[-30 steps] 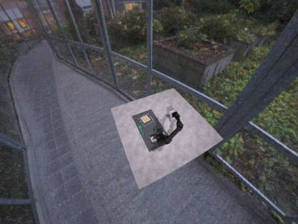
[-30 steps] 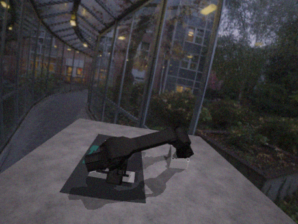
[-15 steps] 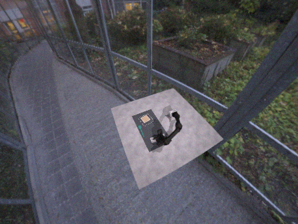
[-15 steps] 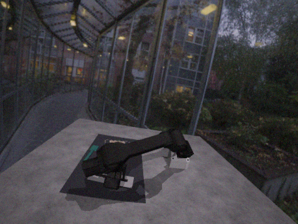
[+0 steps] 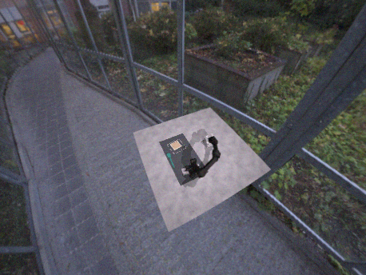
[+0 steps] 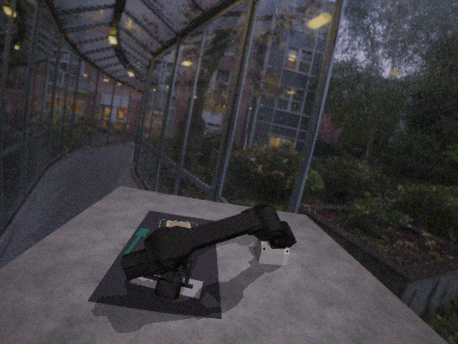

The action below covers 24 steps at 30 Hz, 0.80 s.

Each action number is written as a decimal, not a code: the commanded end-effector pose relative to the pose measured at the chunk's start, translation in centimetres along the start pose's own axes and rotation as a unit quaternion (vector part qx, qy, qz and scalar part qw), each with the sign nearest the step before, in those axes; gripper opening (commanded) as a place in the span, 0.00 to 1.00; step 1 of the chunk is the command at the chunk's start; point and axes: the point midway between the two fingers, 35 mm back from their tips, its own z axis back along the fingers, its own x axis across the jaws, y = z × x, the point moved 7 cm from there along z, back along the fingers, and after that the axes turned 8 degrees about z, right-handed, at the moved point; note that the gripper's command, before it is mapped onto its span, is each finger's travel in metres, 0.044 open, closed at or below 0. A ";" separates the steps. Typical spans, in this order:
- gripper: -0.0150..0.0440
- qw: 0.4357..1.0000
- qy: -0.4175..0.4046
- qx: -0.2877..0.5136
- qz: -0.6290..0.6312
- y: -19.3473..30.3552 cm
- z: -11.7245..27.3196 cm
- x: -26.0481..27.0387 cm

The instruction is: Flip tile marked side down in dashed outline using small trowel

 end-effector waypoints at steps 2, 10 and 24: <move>0.76 1.000 0.002 0.000 -0.003 0.0 0.0 -0.1; 0.76 1.000 0.000 0.000 -0.001 0.1 0.1 -0.2; 0.76 1.000 0.004 0.009 0.000 6.7 2.6 -8.6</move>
